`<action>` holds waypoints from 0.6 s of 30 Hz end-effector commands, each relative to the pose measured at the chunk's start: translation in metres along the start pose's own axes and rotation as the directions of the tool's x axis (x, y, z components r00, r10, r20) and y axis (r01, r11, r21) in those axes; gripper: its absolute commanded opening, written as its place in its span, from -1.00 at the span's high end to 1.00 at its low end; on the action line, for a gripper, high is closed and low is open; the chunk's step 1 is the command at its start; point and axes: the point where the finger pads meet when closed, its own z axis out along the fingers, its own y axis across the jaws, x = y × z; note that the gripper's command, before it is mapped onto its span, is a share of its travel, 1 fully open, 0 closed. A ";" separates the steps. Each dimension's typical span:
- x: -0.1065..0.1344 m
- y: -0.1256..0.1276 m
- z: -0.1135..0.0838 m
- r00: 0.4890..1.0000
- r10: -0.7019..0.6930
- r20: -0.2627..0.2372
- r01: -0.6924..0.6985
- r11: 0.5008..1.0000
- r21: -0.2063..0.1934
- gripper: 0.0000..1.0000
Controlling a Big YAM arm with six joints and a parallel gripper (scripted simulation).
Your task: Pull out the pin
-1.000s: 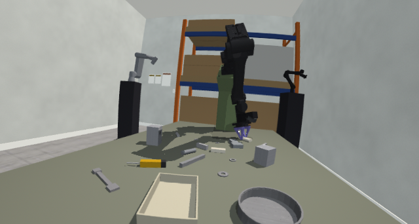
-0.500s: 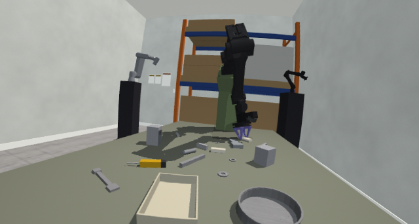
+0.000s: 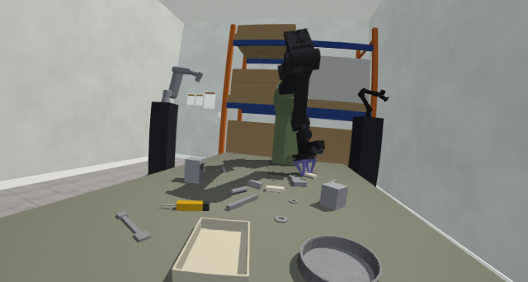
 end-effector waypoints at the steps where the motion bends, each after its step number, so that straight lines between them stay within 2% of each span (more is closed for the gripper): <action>1: 0.005 0.004 -0.014 1.000 -0.005 -0.016 0.005 1.000 -0.011 -0.06; 9: 0.004 0.004 -0.017 1.000 -0.005 -0.015 0.005 1.000 -0.013 -0.06; 14: 0.003 0.007 -0.029 1.000 -0.006 -0.014 0.006 1.000 -0.021 -0.06; 18: 0.002 0.007 -0.029 1.000 -0.006 -0.014 0.006 1.000 -0.022 -0.06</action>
